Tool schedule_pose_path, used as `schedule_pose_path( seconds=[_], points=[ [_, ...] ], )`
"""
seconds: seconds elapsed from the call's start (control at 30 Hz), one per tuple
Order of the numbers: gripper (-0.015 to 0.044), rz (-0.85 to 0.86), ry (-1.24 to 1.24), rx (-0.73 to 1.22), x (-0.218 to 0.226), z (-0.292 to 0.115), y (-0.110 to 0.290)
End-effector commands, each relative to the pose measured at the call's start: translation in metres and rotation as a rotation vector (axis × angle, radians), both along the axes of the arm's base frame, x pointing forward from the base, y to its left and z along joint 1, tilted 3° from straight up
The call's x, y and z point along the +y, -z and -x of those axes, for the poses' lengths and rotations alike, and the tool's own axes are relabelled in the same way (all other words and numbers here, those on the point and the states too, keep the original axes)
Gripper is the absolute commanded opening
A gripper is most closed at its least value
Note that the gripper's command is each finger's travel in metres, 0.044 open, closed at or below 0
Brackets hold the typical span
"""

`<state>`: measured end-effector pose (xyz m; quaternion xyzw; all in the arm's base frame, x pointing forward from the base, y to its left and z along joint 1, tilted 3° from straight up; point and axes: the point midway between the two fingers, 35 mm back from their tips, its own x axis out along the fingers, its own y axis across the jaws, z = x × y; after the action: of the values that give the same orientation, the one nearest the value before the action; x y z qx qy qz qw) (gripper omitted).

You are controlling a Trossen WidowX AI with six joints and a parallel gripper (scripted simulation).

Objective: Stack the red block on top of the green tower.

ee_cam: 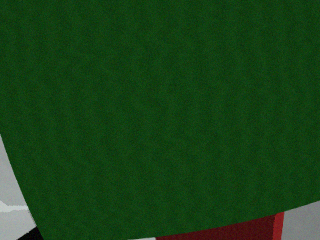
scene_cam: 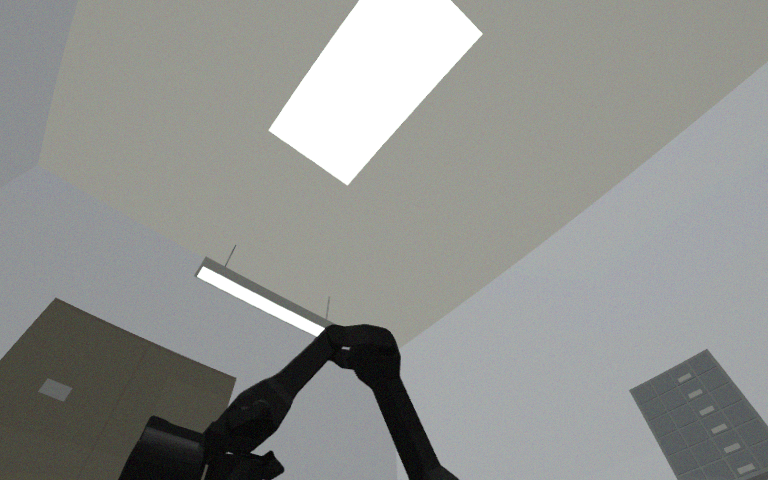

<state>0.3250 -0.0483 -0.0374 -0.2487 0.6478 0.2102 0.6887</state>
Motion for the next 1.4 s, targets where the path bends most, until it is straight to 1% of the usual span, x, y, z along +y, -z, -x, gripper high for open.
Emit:
schedule_pose_path(
  seconds=[0.0,0.27,0.63,0.87,1.0,1.37],
  points=[
    [0.044,0.006,-0.004,0.003,-0.001,0.001,0.001],
    [0.044,0.006,-0.004,0.003,-0.001,0.001,0.001],
    [0.0151,0.006,-0.004,0.003,-0.001,0.001,0.001],
    [0.0105,0.006,-0.004,0.003,-0.001,0.001,0.001],
    [0.0,0.006,-0.004,0.003,0.0,0.001,-0.007],
    [0.0,0.005,-0.004,0.002,0.002,0.004,-0.061]
  ],
)
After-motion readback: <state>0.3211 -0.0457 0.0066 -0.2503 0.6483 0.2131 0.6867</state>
